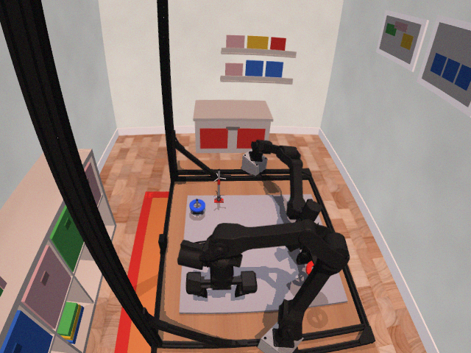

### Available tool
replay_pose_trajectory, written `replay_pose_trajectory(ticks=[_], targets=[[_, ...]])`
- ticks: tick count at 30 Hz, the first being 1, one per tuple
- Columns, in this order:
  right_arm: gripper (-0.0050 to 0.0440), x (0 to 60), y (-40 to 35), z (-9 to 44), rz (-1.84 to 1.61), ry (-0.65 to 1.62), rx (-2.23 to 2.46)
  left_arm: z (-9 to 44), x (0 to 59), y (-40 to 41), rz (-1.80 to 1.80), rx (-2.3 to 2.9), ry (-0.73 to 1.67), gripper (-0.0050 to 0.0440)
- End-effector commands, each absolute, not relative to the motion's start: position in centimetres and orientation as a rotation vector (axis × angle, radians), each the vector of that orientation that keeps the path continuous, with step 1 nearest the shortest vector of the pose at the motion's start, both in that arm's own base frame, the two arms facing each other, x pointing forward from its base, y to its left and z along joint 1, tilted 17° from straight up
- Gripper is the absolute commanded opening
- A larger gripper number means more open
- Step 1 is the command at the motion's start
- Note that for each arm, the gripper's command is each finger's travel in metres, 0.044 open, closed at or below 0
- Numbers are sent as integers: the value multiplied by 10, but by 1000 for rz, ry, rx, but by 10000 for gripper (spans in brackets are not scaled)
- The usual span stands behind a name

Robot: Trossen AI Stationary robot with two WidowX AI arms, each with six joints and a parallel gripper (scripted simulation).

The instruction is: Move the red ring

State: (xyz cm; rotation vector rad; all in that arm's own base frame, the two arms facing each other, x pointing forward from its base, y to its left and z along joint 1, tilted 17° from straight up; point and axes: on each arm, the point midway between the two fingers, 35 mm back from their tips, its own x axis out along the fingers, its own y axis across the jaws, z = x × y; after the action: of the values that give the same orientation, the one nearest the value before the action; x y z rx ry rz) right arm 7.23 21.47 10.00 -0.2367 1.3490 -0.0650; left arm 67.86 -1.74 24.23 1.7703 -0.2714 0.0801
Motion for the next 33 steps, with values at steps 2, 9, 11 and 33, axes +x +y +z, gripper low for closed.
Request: replay_pose_trajectory(ticks=[2, 9, 11, 33], targets=[[400, 72, 214, 100, -62, 1348, -245, 239, 679, -18, 74, 1771, -268, 9], [400, 72, 214, 100, -62, 1348, -245, 237, 670, -16, 74, 1771, -268, 0], [400, 72, 214, 100, -62, 1348, -245, 238, 670, -17, 74, 1771, -268, 0], [400, 72, 214, 100, -62, 1348, -245, 304, 650, -32, 74, 1771, -269, 0]])
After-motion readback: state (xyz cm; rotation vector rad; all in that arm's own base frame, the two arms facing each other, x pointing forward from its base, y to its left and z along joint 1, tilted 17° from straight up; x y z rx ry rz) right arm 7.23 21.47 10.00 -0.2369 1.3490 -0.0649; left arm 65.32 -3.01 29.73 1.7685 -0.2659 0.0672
